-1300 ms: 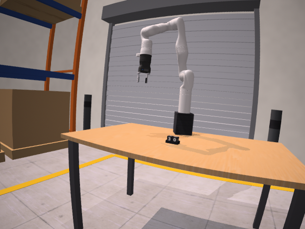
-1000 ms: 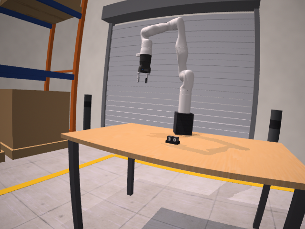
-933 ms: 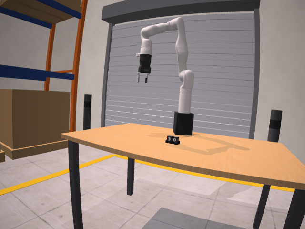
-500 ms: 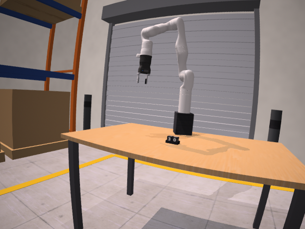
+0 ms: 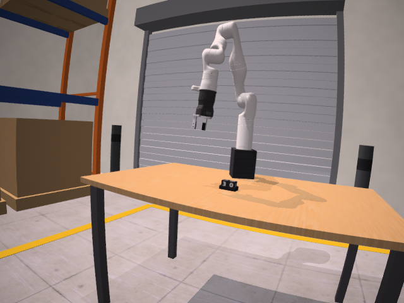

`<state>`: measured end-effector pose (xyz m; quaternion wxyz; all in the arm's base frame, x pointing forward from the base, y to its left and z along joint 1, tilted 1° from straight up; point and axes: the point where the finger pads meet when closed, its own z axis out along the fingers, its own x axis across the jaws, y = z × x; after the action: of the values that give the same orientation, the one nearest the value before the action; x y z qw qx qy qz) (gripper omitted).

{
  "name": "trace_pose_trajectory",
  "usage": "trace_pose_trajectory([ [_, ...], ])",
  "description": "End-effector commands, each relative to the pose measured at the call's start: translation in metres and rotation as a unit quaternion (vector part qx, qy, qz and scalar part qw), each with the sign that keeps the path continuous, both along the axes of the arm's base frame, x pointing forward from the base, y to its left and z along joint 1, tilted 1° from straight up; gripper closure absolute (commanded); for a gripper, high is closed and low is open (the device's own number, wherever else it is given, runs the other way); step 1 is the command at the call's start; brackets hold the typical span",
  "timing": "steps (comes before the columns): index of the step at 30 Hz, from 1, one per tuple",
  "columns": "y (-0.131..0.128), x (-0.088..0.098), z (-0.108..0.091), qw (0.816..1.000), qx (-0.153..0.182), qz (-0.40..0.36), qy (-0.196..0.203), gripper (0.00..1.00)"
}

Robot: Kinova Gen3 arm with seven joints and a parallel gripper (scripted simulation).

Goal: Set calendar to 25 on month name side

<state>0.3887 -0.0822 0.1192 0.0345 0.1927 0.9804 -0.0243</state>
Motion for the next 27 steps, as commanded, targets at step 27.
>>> trace_pose_trajectory([
  [27, 0.106, -0.01, -0.07, 0.992, 0.01, 0.125, 0.017, 0.0],
])
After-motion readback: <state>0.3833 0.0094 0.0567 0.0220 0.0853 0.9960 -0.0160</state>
